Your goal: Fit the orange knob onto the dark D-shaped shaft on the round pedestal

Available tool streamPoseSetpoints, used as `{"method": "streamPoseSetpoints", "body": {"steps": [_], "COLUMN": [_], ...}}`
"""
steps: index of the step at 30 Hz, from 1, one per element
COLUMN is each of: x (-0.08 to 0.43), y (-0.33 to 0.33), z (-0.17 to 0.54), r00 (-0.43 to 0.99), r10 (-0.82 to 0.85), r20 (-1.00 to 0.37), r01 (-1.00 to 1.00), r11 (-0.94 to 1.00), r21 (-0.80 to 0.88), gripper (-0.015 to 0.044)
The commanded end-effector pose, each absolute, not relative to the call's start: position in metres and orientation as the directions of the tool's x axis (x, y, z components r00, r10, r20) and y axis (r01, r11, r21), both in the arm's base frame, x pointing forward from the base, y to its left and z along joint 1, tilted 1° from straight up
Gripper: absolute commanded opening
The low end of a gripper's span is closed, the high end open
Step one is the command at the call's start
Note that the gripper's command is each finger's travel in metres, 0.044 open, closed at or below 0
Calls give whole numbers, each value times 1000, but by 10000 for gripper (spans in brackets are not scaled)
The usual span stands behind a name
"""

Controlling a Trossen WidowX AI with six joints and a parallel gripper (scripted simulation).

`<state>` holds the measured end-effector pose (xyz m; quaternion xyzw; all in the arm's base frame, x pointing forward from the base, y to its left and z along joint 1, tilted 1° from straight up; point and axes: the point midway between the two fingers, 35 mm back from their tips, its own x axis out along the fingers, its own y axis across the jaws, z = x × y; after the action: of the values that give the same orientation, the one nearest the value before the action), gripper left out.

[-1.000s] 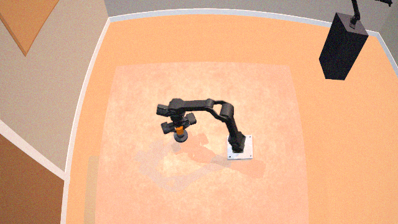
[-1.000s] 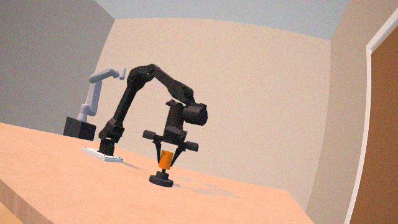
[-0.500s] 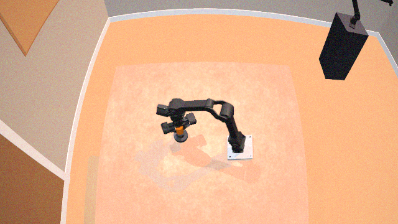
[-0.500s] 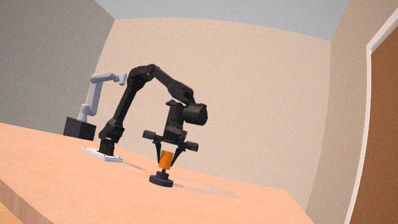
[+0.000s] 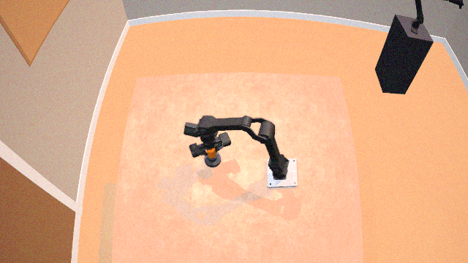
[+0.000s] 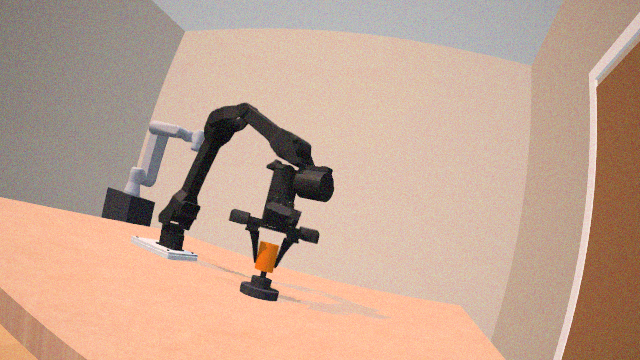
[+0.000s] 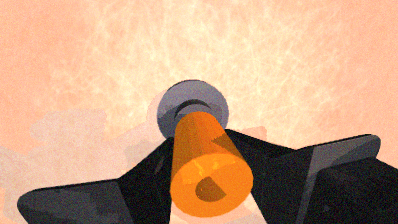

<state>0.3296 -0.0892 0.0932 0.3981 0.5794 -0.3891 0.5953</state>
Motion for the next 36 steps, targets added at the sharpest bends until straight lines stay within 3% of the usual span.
{"method": "streamPoseSetpoints", "body": {"steps": [1, 36], "x": [331, 334], "y": [-89, -90], "z": [98, 99], "r00": [28, 28], "r10": [-2, -2], "r20": [-1000, -1000], "r01": [930, 957], "r11": [366, 290], "r21": [25, 26], "gripper": [0, 0]}}
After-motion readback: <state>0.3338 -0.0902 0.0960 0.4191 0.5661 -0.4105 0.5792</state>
